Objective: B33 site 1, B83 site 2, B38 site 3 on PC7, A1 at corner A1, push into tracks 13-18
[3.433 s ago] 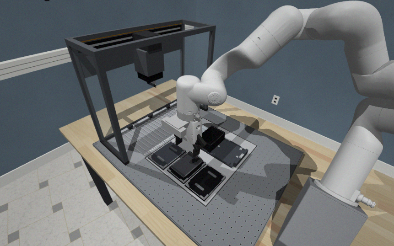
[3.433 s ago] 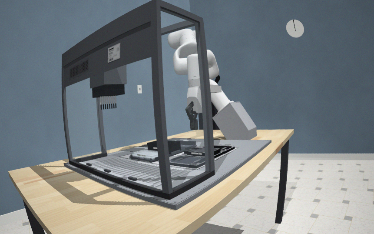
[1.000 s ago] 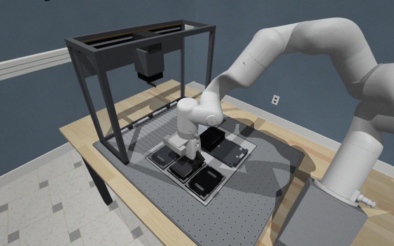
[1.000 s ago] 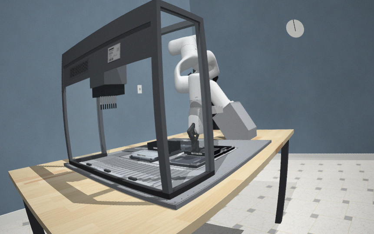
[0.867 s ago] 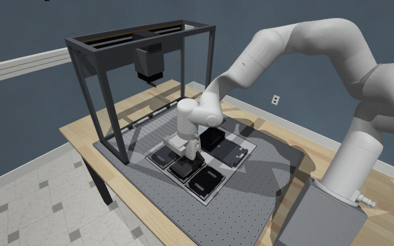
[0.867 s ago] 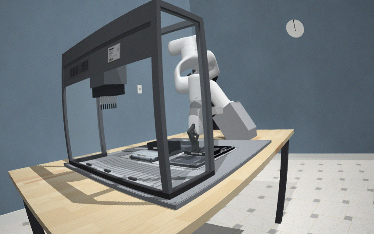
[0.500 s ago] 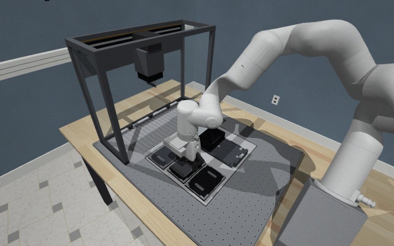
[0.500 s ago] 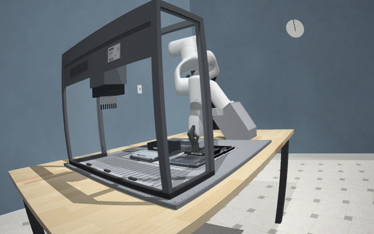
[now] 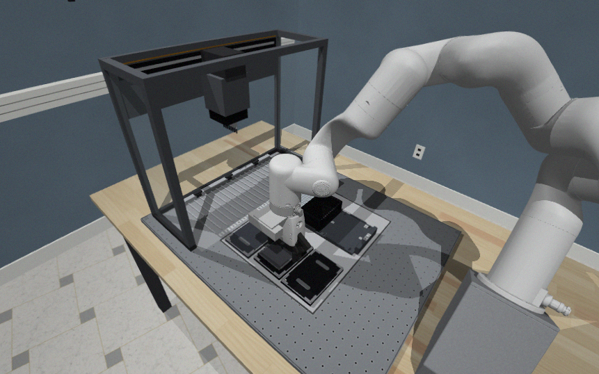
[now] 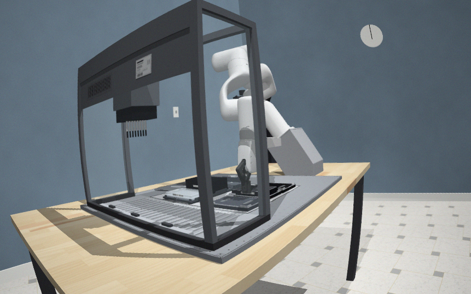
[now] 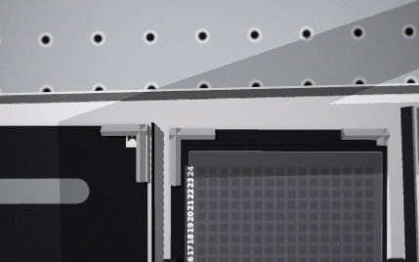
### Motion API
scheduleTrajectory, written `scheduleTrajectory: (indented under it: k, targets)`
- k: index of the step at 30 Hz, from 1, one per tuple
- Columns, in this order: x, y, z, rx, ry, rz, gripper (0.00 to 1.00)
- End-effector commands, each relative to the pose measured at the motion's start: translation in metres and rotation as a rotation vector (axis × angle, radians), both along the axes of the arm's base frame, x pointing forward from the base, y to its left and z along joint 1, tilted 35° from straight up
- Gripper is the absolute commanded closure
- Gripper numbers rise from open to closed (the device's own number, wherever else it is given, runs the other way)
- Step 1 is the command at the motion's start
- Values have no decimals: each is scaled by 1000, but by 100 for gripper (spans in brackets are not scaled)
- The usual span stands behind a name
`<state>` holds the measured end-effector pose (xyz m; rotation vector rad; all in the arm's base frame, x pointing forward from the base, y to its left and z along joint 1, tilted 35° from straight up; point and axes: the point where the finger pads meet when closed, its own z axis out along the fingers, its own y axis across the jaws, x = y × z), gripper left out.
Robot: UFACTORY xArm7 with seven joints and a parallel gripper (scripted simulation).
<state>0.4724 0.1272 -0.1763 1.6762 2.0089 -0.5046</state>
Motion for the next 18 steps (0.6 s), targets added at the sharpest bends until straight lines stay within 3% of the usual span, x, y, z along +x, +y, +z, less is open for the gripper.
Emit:
scheduleTrajectory:
  k: [1, 9, 10, 18]
  targets:
    - [1, 2, 1, 3, -2, 2, 0]
    - [1, 2, 1, 3, -3, 2, 0]
    - [1, 3, 1, 3, -2, 2, 100]
    - [1, 3, 1, 3, -2, 2, 100]
